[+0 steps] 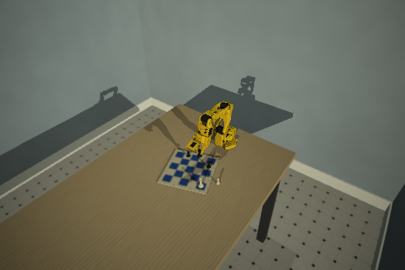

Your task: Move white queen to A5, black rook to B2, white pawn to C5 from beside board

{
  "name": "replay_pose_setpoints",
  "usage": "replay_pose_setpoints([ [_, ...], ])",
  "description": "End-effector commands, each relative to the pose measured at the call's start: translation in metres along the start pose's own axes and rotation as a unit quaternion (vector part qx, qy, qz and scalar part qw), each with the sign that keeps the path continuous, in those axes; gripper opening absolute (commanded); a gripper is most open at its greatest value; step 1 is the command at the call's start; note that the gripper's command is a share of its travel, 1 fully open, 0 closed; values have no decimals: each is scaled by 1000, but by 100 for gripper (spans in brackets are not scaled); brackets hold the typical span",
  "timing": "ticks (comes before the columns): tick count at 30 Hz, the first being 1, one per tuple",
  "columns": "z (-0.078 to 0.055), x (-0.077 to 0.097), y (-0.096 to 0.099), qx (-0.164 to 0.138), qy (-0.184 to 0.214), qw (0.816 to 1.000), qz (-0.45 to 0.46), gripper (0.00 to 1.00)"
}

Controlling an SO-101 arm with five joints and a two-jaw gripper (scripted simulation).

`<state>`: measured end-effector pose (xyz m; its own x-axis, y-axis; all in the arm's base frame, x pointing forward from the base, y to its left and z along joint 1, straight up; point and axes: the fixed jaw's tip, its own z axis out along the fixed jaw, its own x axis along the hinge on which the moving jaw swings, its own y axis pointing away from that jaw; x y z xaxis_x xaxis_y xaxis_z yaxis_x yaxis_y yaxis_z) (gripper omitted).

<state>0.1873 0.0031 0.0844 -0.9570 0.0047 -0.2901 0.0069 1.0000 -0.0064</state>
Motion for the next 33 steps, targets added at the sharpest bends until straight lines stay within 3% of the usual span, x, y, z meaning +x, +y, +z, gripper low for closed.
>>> replay_pose_setpoints([
  [1,1,3,1,-1,6,1000,1,0],
  [22,6,5,1,-1,6,1000,1,0],
  [33,22,9,1,-1,6,1000,1,0],
])
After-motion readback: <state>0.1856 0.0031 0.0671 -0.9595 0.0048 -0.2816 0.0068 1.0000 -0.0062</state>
